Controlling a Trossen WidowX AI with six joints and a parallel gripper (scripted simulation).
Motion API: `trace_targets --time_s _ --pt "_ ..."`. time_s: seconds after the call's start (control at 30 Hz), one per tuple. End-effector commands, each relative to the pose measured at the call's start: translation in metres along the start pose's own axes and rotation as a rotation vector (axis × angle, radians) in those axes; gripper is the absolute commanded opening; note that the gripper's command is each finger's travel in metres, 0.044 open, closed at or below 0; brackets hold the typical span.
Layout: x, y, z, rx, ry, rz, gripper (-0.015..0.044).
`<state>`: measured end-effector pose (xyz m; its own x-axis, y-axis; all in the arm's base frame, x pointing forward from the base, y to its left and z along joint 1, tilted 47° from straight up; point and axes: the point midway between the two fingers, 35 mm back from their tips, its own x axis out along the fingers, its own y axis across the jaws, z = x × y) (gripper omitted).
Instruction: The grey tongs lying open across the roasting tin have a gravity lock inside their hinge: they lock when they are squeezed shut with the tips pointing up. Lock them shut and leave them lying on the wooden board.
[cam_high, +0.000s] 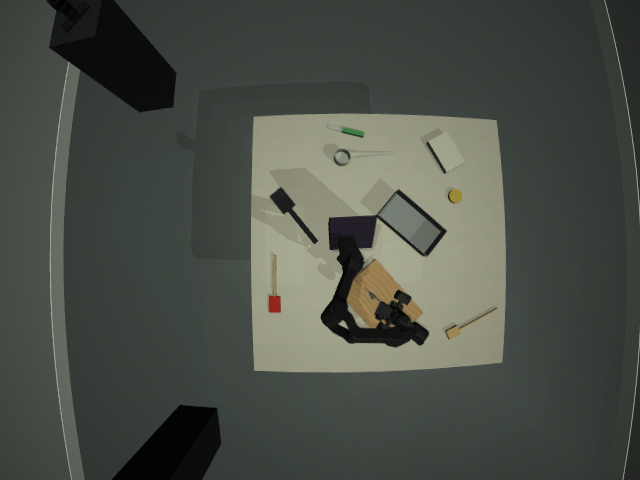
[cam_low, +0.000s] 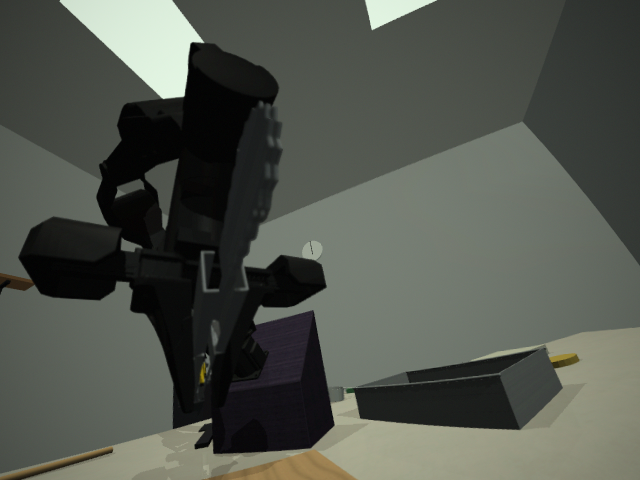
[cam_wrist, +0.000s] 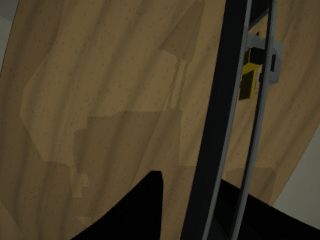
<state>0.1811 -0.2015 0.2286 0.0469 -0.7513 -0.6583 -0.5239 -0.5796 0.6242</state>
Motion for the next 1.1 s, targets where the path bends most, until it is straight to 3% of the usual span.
trace_targets --time_s 0.0,1.07 --pt "0.007 -0.002 0.001 -0.002 -0.006 -0.007 -0.015" --pt "0.055 0.004 0.006 0.05 -0.017 -0.005 -0.015"
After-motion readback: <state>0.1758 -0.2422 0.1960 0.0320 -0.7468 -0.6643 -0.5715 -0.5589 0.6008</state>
